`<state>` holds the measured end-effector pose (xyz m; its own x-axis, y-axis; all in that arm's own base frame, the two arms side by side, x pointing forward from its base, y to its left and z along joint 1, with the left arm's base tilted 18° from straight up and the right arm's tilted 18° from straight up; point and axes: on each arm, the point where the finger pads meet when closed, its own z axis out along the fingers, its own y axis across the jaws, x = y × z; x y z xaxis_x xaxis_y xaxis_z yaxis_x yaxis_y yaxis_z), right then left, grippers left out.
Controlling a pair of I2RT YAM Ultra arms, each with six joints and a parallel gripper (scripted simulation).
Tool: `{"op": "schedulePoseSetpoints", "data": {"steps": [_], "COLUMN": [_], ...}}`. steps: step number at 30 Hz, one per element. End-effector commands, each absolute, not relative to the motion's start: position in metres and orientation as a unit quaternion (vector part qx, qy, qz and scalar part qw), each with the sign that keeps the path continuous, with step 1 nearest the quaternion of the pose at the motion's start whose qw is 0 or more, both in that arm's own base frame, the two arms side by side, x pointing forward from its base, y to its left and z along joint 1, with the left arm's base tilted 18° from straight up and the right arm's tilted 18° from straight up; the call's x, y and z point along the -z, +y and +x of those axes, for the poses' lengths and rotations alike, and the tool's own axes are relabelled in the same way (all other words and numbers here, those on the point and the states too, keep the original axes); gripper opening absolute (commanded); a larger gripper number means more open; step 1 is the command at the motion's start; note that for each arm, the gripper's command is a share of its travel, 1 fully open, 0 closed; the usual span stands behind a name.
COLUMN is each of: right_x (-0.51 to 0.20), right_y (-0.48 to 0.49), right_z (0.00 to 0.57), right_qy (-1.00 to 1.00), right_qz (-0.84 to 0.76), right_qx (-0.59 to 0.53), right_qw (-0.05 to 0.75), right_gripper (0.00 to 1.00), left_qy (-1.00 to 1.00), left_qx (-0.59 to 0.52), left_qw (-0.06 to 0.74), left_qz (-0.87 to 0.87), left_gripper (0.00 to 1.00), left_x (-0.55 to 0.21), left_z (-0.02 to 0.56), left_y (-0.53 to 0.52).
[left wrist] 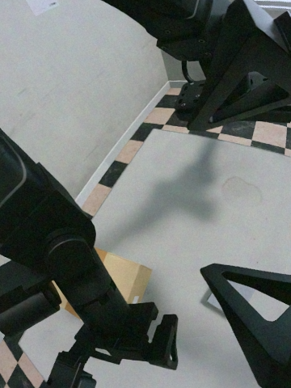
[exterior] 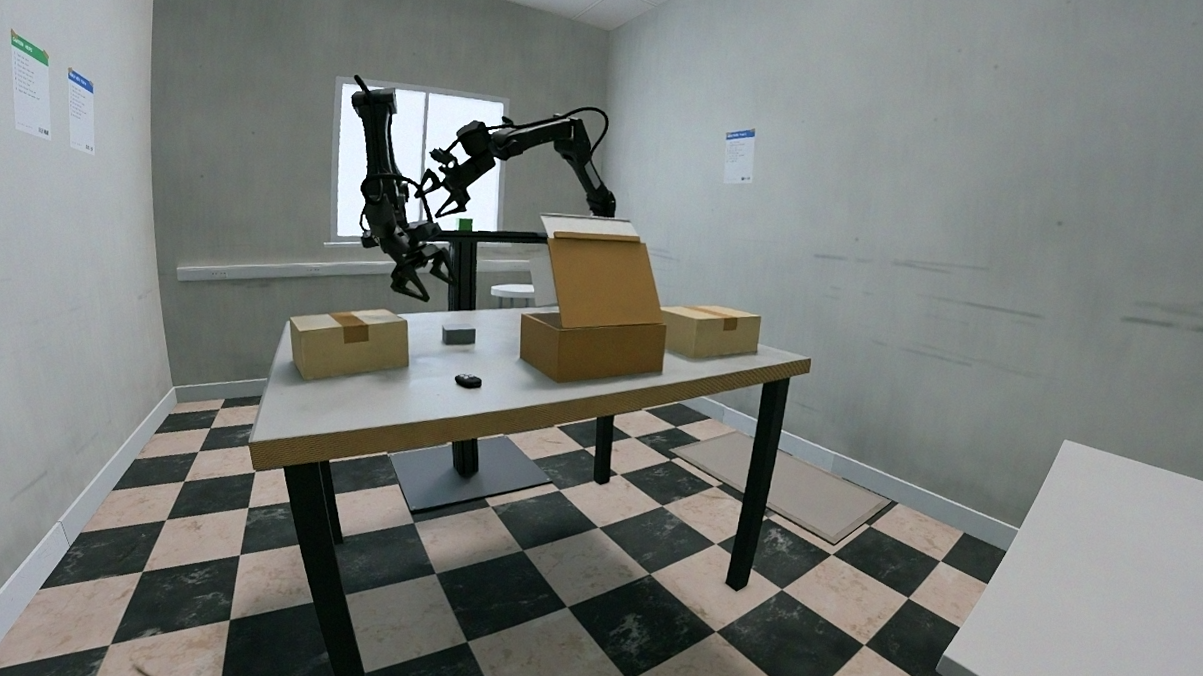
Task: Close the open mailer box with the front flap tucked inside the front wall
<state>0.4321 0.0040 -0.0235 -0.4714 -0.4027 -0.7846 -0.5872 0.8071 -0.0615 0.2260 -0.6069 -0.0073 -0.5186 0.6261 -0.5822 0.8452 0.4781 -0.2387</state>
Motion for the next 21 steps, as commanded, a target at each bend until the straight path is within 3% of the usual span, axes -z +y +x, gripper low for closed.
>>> {"op": "schedulePoseSetpoints", "data": {"steps": [1,18,19,21], "right_x": [0.016,0.015,0.015,0.015], "right_y": [0.005,0.008,0.008,0.008], "right_z": [0.437,0.436,0.436,0.436], "right_qy": [0.845,0.843,0.843,0.843], "right_qz": [-0.296,-0.299,-0.299,-0.299], "right_qx": [-0.106,-0.111,-0.111,-0.111], "right_qw": [0.433,0.434,0.434,0.434], "right_gripper": [1.00,1.00,0.38,0.38], "left_qy": [0.828,0.817,0.817,0.817], "left_qx": [0.264,0.280,0.280,0.280], "left_qw": [0.220,0.232,0.232,0.232], "left_qz": [0.443,0.448,0.448,0.448], "left_gripper": [1.00,1.00,1.00,1.00], "left_x": [-0.003,-0.023,-0.023,-0.023], "left_z": [0.224,0.219,0.219,0.219], "left_y": [-0.611,-0.621,-0.621,-0.621]}}
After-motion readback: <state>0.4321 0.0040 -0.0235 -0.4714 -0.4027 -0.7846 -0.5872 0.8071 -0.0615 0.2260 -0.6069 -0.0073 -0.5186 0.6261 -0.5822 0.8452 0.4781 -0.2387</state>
